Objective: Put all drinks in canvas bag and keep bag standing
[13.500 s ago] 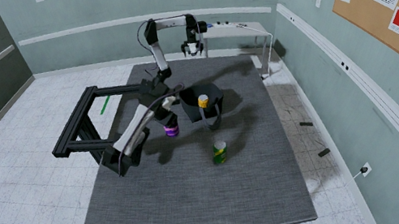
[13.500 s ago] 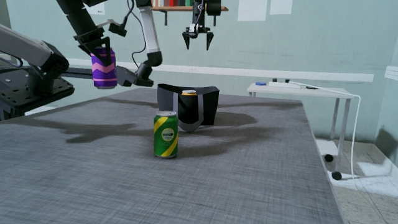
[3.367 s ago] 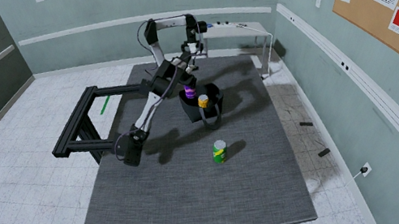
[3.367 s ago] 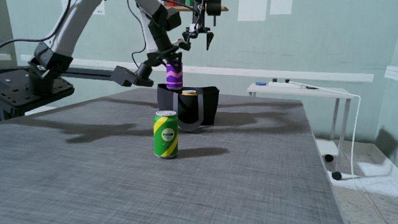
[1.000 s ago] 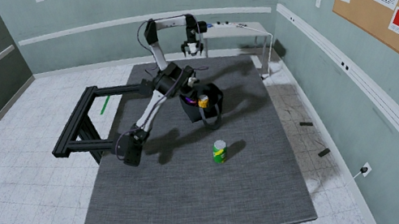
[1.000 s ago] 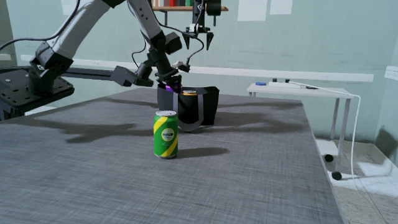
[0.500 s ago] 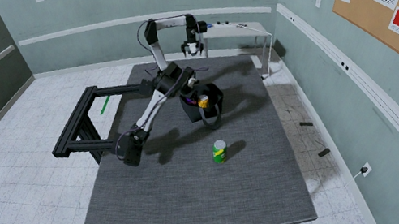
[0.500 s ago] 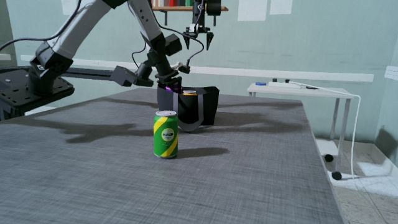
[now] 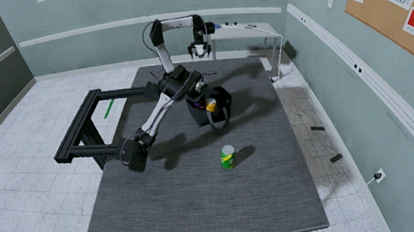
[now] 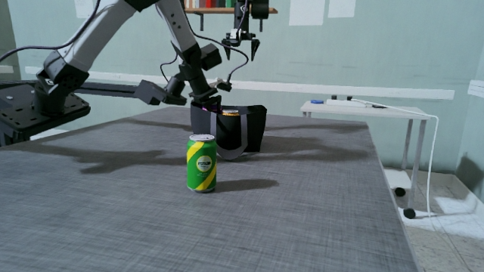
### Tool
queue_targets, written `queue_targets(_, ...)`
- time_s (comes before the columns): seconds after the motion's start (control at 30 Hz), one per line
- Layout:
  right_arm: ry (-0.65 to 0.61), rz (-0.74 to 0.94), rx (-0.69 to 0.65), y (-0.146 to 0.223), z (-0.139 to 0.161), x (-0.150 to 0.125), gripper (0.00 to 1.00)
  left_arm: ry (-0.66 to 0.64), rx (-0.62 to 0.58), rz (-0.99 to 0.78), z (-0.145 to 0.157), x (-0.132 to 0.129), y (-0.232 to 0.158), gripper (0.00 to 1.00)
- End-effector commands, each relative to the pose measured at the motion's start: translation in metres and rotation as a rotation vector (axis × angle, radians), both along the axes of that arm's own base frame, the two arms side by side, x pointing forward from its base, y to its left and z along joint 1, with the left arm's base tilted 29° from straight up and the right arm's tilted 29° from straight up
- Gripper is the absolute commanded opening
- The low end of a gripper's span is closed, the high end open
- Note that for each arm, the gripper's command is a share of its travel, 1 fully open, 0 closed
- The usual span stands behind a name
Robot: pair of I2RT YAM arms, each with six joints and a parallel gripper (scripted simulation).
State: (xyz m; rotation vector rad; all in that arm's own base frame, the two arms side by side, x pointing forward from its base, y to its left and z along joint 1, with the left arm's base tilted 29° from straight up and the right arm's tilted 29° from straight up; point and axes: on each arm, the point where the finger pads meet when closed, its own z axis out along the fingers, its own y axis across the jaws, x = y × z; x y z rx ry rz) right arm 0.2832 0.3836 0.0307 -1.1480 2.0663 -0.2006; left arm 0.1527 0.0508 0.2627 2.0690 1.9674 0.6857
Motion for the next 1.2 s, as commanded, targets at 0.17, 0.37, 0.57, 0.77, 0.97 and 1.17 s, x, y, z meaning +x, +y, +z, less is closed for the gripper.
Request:
queue_targets(0.17,-0.029,0.025,0.075,0.02,0.009,0.006,0.7,-0.024,0.005,0.022,0.01,0.001,0.003,1.0)
queue_targets(0.37,-0.015,0.019,0.045,0.014,-0.008,0.009,0.7,-0.024,0.005,0.022,0.01,0.001,0.003,1.0)
queue_targets(0.57,0.0,0.001,0.013,-0.001,-0.022,0.013,0.7,-0.024,0.005,0.022,0.01,0.001,0.003,1.0)
queue_targets(0.77,-0.014,0.006,0.041,0.008,-0.015,0.017,0.7,-0.024,0.005,0.022,0.01,0.001,0.003,1.0)
queue_targets(0.97,-0.036,0.022,0.084,0.017,0.007,0.014,0.7,-0.024,0.005,0.022,0.01,0.001,0.003,1.0)
queue_targets(1.17,-0.039,0.018,0.082,0.016,0.008,0.015,0.84,-0.024,0.005,0.022,0.01,0.001,0.003,1.0)
